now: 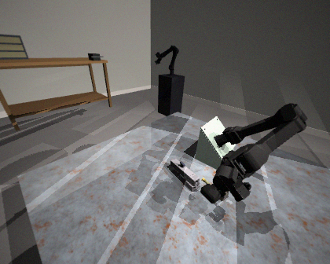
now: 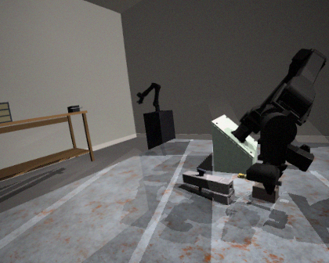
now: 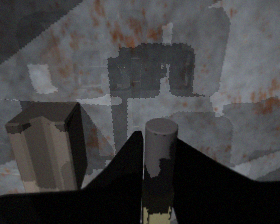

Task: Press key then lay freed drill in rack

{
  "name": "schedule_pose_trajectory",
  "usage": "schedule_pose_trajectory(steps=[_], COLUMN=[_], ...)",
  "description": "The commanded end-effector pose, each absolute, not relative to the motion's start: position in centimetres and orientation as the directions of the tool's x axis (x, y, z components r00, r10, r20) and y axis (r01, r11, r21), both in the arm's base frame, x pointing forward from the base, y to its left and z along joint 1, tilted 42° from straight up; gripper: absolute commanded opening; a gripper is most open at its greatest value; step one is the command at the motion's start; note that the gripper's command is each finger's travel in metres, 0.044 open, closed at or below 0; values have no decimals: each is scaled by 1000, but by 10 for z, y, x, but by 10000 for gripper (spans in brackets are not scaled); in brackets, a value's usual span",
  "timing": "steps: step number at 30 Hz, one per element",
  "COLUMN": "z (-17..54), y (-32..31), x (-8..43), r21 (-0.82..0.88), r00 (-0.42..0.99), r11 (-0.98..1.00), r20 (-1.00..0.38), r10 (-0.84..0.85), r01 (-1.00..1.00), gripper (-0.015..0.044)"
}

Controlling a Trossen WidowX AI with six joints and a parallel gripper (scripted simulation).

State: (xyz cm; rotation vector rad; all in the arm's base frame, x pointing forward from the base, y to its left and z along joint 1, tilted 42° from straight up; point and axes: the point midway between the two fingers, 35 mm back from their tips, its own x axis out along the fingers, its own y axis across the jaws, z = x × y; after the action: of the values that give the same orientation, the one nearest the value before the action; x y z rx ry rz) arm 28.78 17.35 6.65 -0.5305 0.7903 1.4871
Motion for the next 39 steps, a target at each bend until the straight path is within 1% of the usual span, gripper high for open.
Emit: schedule_pose_trajectory(steps=[1,39], z=[68,80], y=[175,192], x=[281,221], r21=[154,158], r00=[-87,-90], r11=[42,42], r20=[-739,-737], r10=[668,670], r01=[-987,-987], gripper=[0,0])
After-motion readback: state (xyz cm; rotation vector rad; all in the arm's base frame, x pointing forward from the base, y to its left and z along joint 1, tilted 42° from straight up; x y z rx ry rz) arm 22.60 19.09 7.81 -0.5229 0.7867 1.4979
